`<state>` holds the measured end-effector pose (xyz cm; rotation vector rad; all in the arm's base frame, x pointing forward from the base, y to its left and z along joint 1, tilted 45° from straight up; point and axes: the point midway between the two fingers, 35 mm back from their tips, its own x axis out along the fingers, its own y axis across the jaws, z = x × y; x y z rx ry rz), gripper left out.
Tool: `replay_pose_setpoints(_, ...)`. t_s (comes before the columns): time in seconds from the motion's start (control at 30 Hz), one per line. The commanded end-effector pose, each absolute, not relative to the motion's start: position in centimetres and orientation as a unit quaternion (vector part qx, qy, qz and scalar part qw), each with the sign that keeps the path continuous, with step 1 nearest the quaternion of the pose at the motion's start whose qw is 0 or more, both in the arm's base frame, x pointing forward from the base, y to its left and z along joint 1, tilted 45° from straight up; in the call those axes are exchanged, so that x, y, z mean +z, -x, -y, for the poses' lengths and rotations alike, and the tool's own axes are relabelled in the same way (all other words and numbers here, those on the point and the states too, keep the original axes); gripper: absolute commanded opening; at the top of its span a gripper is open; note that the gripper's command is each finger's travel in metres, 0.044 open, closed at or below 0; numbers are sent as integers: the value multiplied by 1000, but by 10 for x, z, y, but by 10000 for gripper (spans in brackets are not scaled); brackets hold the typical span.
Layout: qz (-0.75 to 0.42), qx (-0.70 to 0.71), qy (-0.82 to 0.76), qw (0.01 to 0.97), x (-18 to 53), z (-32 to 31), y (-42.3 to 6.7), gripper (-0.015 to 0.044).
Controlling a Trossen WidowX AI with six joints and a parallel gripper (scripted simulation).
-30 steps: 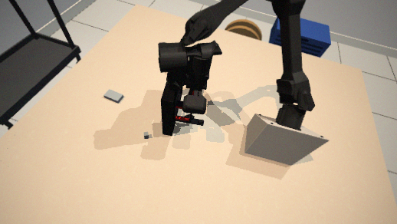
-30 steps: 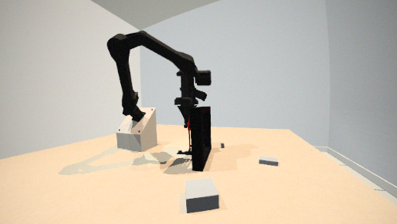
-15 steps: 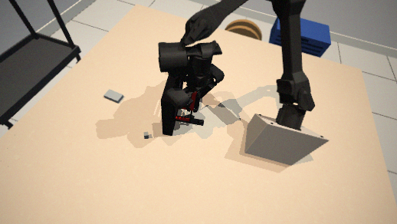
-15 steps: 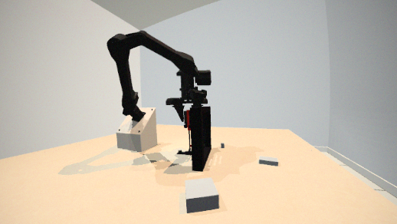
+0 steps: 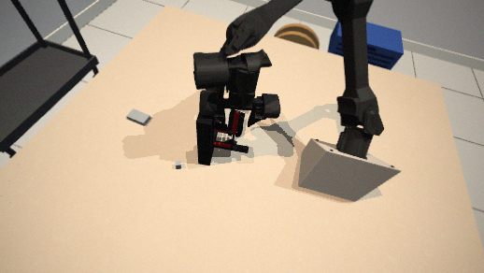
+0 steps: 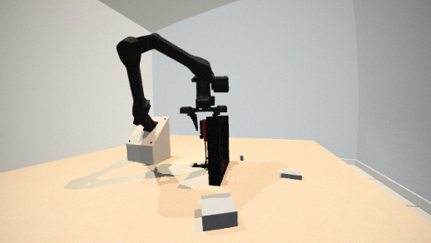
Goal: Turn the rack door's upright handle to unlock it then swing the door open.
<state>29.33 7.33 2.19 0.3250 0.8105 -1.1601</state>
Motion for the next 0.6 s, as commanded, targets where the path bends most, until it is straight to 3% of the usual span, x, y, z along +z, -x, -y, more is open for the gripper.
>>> replay_pose_setpoints(0.0,-320,-562,-213,733,23,-70,-296,294)
replay_pose_setpoints(0.13,-272,-586,-272,713,23,-70,-296,294)
replay_pose_setpoints(0.57,-270,-587,-275,712,23,-70,-296,294)
